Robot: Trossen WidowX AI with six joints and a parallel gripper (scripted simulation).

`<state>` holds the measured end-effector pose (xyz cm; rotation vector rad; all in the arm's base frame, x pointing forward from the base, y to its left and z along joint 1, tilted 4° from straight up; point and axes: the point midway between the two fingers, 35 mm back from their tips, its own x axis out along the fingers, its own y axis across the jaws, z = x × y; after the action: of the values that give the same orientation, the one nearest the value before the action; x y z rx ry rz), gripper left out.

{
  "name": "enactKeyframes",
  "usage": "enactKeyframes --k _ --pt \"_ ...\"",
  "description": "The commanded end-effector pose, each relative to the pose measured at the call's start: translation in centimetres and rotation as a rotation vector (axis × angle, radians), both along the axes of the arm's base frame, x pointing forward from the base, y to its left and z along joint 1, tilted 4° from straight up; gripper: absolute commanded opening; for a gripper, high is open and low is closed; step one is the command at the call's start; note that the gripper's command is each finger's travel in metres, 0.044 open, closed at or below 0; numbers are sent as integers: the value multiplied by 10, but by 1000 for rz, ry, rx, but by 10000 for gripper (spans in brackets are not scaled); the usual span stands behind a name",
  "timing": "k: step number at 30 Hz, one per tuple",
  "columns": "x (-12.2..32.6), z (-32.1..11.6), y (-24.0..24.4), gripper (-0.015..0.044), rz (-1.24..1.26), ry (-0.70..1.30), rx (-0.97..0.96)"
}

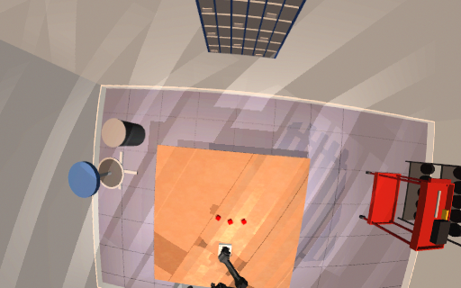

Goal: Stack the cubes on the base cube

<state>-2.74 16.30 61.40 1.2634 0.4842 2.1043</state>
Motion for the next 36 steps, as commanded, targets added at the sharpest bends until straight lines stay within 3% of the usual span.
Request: enactKeyframes --k 1,9,17,27,36 --pt "38 -24 43 265 -129 70 -140" --pt "121 -84 93 265 -391 212 -406" --pt "205 -159 105 265 -641 365 -679" --pt "287 -263 71 265 -907 578 -1039" --pt "322 -353 6 265 -1070 794 -1385"
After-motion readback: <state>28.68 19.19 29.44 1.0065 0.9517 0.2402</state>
